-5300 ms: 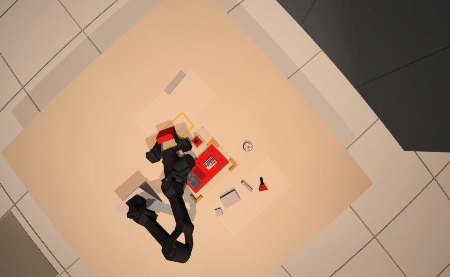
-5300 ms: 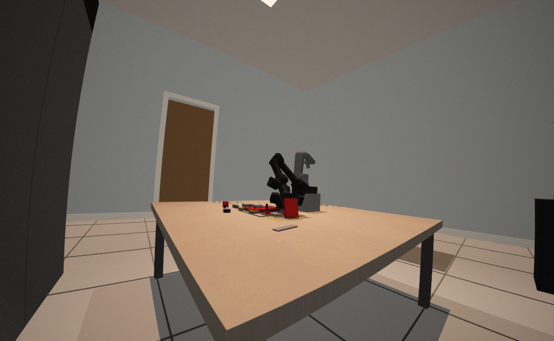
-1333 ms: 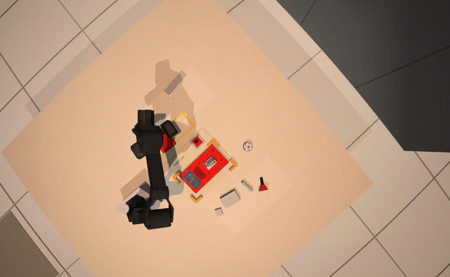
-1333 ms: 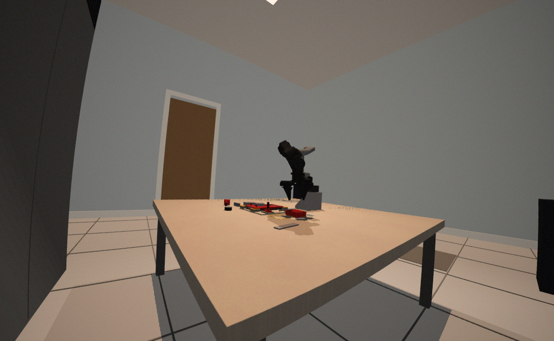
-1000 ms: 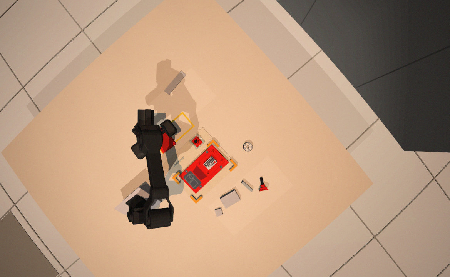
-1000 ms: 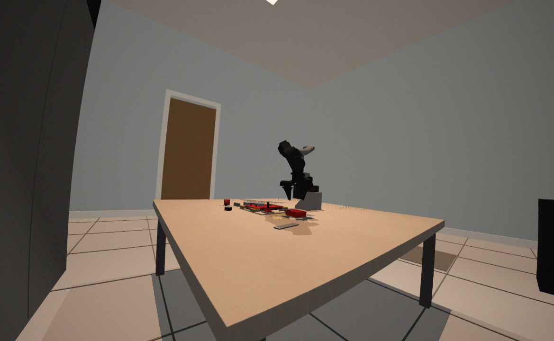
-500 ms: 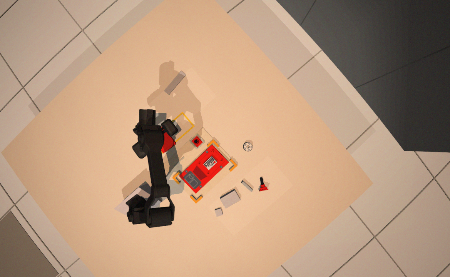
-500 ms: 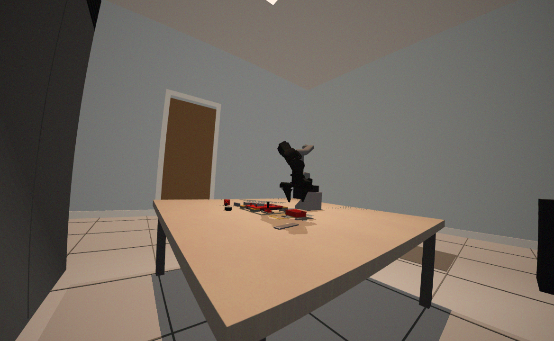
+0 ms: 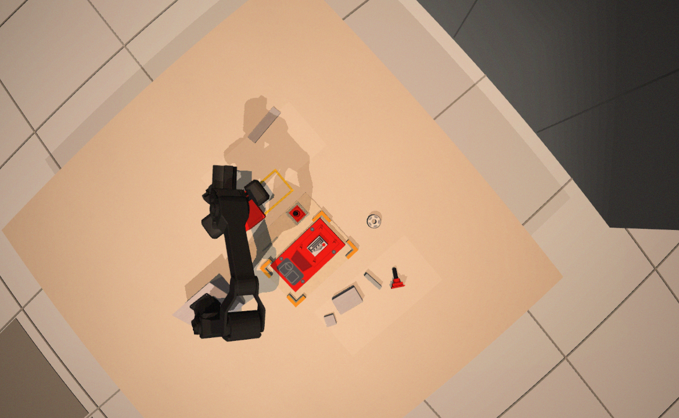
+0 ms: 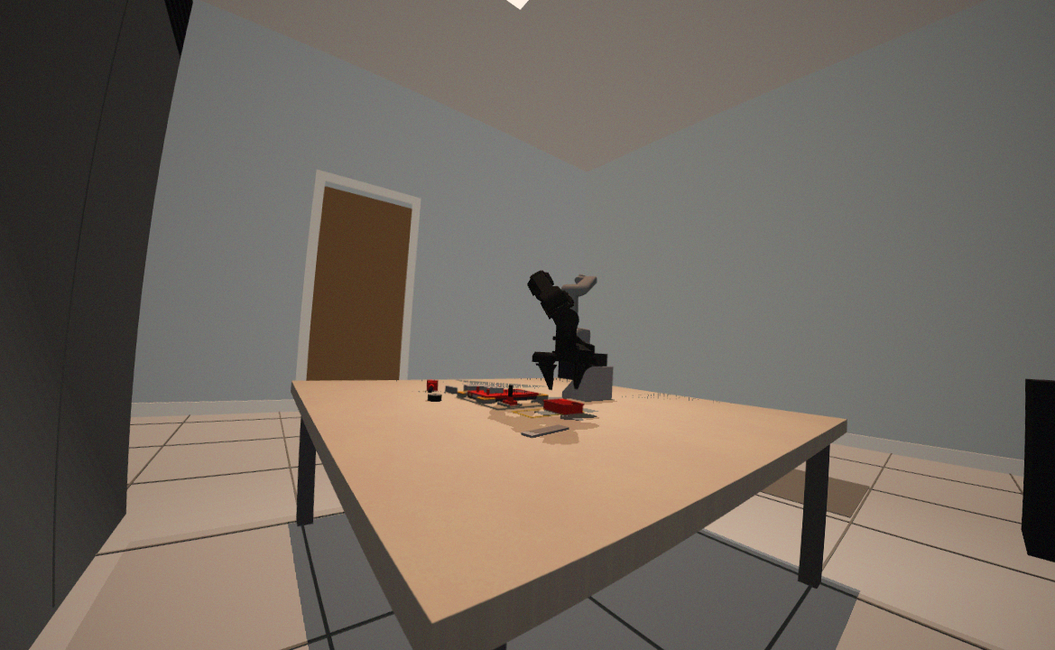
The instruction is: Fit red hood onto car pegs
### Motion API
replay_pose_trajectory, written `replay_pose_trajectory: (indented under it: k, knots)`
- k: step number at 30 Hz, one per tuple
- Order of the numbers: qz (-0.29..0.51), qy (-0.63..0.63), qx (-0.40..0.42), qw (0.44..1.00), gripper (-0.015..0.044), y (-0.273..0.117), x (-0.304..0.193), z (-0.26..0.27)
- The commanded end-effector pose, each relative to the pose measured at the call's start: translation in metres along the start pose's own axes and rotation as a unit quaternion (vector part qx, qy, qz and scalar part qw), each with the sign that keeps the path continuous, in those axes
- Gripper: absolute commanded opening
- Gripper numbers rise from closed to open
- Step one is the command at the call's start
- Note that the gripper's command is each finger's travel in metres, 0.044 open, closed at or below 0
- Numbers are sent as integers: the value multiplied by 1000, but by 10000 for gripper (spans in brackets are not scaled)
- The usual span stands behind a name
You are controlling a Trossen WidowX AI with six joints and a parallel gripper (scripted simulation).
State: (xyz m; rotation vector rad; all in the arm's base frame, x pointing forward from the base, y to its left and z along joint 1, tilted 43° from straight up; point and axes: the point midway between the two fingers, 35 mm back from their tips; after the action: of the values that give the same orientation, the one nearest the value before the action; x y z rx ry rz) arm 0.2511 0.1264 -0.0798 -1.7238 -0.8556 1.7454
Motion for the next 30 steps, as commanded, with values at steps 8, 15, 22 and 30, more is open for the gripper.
replay_pose_trajectory:
  k: [8, 15, 22, 30]
  knots:
    - [5, -5, 3, 1000, 440, 12, -1, 2]
    - [5, -5, 2, 1000, 440, 18, -1, 2]
    - [6, -5, 2, 1000, 440, 23, -2, 2]
    - [6, -4, 2, 1000, 440, 29, -2, 3]
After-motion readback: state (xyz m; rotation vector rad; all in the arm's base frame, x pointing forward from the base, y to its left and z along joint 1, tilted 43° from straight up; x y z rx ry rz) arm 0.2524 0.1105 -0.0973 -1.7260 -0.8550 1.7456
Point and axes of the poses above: the point midway between the two fingers, 35 mm back from their tips, its own y axis out along the fingers, its own z axis across the jaws, x = y × z, and after that the axes turned 4 degrees about -y, right-handed
